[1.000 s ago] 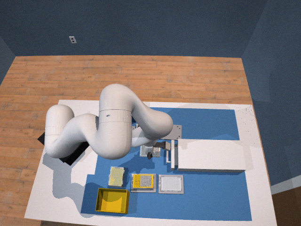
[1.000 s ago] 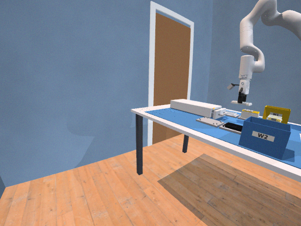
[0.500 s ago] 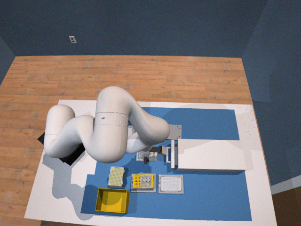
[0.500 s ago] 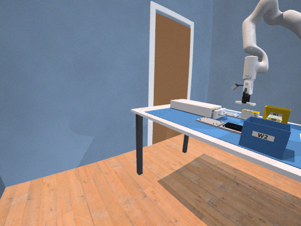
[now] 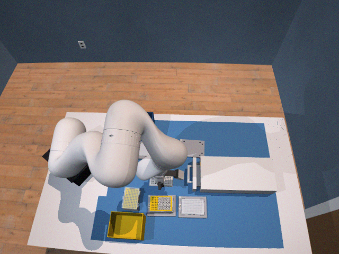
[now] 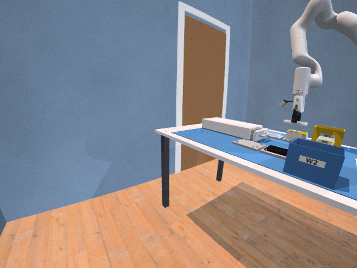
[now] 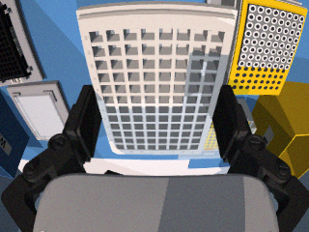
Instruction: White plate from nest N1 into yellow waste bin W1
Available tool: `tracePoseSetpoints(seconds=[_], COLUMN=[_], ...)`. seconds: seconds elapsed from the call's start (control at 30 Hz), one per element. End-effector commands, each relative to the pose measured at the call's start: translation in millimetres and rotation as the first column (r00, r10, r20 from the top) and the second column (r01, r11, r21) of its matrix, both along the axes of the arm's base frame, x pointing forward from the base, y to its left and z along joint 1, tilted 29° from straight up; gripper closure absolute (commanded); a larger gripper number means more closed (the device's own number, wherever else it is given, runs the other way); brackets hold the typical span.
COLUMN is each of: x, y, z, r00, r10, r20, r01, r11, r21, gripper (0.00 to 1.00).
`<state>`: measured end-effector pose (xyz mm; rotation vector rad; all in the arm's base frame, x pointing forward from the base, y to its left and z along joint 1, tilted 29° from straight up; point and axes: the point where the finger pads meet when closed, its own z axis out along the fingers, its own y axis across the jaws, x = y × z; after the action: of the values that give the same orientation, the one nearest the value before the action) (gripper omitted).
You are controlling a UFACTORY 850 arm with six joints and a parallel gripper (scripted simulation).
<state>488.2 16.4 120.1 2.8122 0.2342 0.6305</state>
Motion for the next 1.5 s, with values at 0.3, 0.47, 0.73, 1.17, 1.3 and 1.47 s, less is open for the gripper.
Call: tracePoseSetpoints(seconds=[0.3, 0.47, 0.73, 1.17, 1.3, 1.47], x=[-15, -19, -28, -40, -45, -49], y=[-33, -41, -60, -87, -96, -106], z=[0.4, 0.3, 0.3, 0.1, 0.1, 0.1], r00=[1.0, 1.0, 1.0, 1.0, 1.0, 1.0], r10=[0.001, 0.001, 0.001, 0.001, 0.001, 0.001], r20=[0.004, 0.004, 0.004, 0.004, 0.004, 0.004], r01=[-0.001, -0.001, -0.001, -0.001, -0.001, -0.001], r11=[1.0, 1.0, 1.0, 1.0, 1.0, 1.0], r21=[0.002, 0.002, 0.002, 0.002, 0.002, 0.002], gripper=[1.0, 1.0, 1.0, 1.0, 1.0, 1.0])
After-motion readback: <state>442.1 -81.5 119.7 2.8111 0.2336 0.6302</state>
